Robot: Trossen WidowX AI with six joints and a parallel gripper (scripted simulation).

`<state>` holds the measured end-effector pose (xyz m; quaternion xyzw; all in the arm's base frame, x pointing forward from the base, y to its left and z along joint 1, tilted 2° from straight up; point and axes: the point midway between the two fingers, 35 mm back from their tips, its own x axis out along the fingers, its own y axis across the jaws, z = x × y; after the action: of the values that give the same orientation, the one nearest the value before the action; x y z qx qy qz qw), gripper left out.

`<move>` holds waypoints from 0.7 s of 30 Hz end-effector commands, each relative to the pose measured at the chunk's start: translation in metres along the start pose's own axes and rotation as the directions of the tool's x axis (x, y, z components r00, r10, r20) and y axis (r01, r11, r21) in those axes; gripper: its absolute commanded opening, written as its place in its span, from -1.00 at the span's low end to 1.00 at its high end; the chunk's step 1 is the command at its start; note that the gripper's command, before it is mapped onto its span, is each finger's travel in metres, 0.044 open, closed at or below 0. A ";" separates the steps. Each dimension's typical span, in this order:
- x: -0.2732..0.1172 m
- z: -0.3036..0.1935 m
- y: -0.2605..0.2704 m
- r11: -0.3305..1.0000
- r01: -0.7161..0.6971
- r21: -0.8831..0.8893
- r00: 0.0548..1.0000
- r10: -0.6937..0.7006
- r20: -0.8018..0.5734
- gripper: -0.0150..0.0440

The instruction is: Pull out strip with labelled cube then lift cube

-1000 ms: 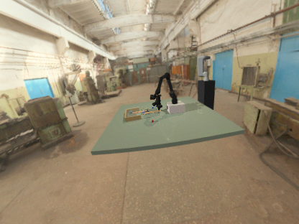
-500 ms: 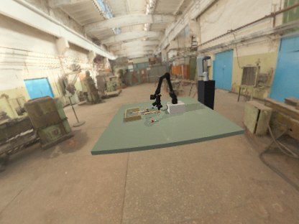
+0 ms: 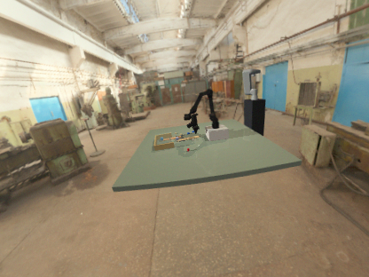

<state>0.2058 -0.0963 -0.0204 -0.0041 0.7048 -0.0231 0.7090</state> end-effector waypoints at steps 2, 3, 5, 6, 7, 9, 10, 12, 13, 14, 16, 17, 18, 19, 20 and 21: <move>-0.002 0.020 0.000 0.996 0.004 0.085 1.000 -0.004 0.003 0.04; -0.003 0.023 0.000 0.996 0.004 0.085 1.000 -0.004 0.003 0.13; -0.004 0.032 0.001 0.996 0.004 0.085 1.000 -0.004 0.004 0.31; -0.004 0.036 0.001 0.996 0.004 0.085 1.000 -0.004 0.004 0.40; -0.005 0.040 0.001 0.996 0.004 0.085 1.000 -0.004 0.005 0.49; -0.006 0.047 0.002 0.996 0.004 0.085 1.000 -0.004 0.005 0.67; -0.006 0.051 0.002 0.996 0.004 0.085 1.000 -0.004 0.005 0.75; -0.007 0.059 0.002 0.996 0.004 0.085 1.000 -0.004 0.006 0.93; -0.007 0.063 0.002 0.996 0.004 0.085 1.000 -0.004 0.006 1.00; -0.008 0.066 0.002 0.996 0.004 0.085 1.000 -0.004 0.007 1.00; -0.009 0.074 0.004 0.996 0.003 0.085 1.000 -0.004 0.007 1.00; -0.010 0.078 0.004 0.996 0.003 0.085 1.000 -0.004 0.008 1.00; -0.010 0.082 0.004 0.996 0.003 0.085 1.000 -0.004 0.008 1.00; -0.011 0.085 0.004 0.996 0.003 0.085 1.000 -0.004 0.008 1.00; -0.011 0.089 0.005 0.996 0.003 0.085 1.000 -0.004 0.009 1.00; -0.012 0.093 0.005 0.996 0.003 0.085 1.000 -0.004 0.009 1.00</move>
<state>0.2875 -0.0931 -0.0100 0.0243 0.7004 -0.0513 0.7115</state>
